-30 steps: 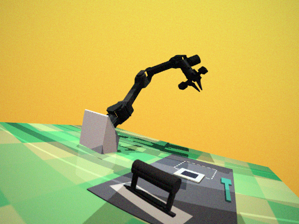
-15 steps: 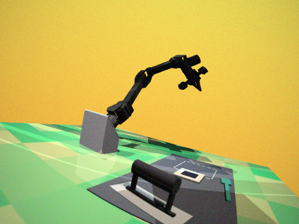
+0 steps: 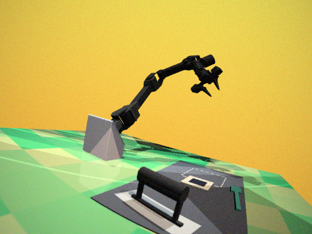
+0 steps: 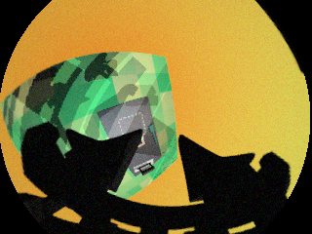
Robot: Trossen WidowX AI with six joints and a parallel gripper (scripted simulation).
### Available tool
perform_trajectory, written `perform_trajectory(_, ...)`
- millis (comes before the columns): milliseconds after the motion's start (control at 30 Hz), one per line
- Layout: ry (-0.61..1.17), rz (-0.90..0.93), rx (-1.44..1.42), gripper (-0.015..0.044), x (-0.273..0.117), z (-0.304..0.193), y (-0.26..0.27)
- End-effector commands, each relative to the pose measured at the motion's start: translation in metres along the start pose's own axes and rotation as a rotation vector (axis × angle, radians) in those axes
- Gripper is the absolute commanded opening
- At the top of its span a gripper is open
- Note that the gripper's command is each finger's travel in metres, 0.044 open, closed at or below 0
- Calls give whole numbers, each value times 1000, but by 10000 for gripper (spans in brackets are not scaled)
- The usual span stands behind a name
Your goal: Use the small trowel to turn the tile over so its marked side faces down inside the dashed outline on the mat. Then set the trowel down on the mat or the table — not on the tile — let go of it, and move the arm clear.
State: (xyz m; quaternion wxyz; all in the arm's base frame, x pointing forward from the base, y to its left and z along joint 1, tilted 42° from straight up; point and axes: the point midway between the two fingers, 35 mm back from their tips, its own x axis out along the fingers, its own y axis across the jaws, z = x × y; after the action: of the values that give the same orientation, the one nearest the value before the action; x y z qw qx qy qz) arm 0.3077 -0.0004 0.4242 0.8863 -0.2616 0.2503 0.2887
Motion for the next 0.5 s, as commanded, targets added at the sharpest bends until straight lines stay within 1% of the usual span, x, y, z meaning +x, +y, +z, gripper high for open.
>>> perform_trajectory(0, 77, 30, 114, 270, 34, -31, -30)
perform_trajectory(267, 203, 77, 341, 270, 92, -106, -82)
perform_trajectory(467, 310, 137, 486, 270, 123, -175, -96)
